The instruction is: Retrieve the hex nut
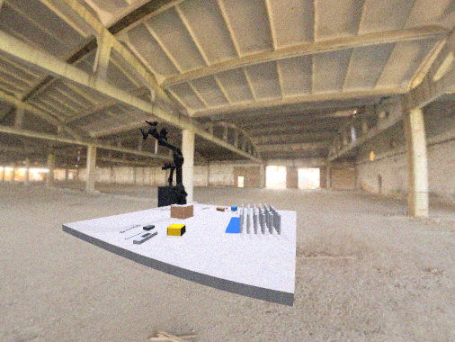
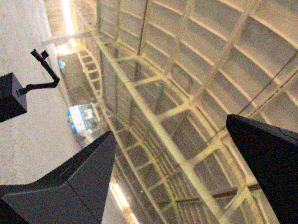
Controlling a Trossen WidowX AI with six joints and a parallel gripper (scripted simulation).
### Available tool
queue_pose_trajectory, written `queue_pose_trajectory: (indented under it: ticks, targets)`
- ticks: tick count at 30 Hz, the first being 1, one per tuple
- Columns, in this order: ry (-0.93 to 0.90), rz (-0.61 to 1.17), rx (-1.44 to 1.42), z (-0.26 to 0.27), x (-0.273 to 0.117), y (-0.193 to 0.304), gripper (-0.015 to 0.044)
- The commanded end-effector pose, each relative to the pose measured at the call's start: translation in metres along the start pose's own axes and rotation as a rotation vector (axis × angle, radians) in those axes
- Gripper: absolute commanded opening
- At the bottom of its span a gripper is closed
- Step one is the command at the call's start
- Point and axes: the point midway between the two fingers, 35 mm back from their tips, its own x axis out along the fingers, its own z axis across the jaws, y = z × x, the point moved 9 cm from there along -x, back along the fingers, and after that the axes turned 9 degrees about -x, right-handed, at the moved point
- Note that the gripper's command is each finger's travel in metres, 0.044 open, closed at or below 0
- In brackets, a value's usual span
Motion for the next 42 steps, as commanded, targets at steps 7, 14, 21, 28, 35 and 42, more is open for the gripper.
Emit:
queue_pose_trajectory:
  ticks: [7,14,21,28,35,42]
  targets:
    - [-0.033,0.209,0.004,0.007,-0.044,0.048,0.0440]
    - [-0.042,0.479,0.012,0.007,-0.115,0.097,0.0440]
    - [-0.012,0.748,0.012,-0.003,-0.199,0.128,0.0440]
    - [0.052,1.015,-0.028,-0.023,-0.288,0.131,0.0440]
    - [0.156,1.270,-0.040,-0.042,-0.381,0.116,0.0440]
    - [0.305,1.511,-0.060,-0.060,-0.470,0.076,0.0440]
